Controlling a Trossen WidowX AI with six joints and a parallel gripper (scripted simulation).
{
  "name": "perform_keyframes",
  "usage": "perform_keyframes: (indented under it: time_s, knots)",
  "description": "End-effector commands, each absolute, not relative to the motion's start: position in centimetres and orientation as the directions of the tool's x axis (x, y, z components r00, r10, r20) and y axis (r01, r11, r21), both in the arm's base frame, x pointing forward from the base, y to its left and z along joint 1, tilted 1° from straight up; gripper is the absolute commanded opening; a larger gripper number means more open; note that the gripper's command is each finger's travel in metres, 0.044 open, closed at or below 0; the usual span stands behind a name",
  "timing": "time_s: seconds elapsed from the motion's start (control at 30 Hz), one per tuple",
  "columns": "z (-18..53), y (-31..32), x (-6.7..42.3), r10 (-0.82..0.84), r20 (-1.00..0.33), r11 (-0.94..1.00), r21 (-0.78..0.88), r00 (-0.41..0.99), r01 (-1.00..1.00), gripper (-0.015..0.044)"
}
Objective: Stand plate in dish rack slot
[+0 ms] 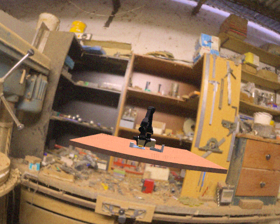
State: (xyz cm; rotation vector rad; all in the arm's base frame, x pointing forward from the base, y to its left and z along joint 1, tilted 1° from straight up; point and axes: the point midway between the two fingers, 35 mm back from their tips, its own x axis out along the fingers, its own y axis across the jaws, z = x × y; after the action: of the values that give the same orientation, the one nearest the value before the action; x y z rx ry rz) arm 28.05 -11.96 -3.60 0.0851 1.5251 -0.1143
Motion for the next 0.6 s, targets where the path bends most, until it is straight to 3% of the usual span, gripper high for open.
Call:
perform_keyframes:
  time_s: [0.0, 0.13, 0.5, 0.57]
  knots:
    - [-3.7, -12.0, 28.0, -0.024, -0.999, 0.992, -0.019, 0.038, 0.124, 0.0312]
    - [-3.7, -12.0, 28.0, -0.024, -0.999, 0.992, -0.019, 0.038, 0.124, 0.0285]
    - [1.2, -12.3, 28.9, -0.024, -0.999, 0.992, -0.019, 0.039, 0.124, 0.0000]
    - [2.4, -12.4, 29.0, -0.025, -0.999, 0.992, -0.019, 0.040, 0.124, 0.0000]
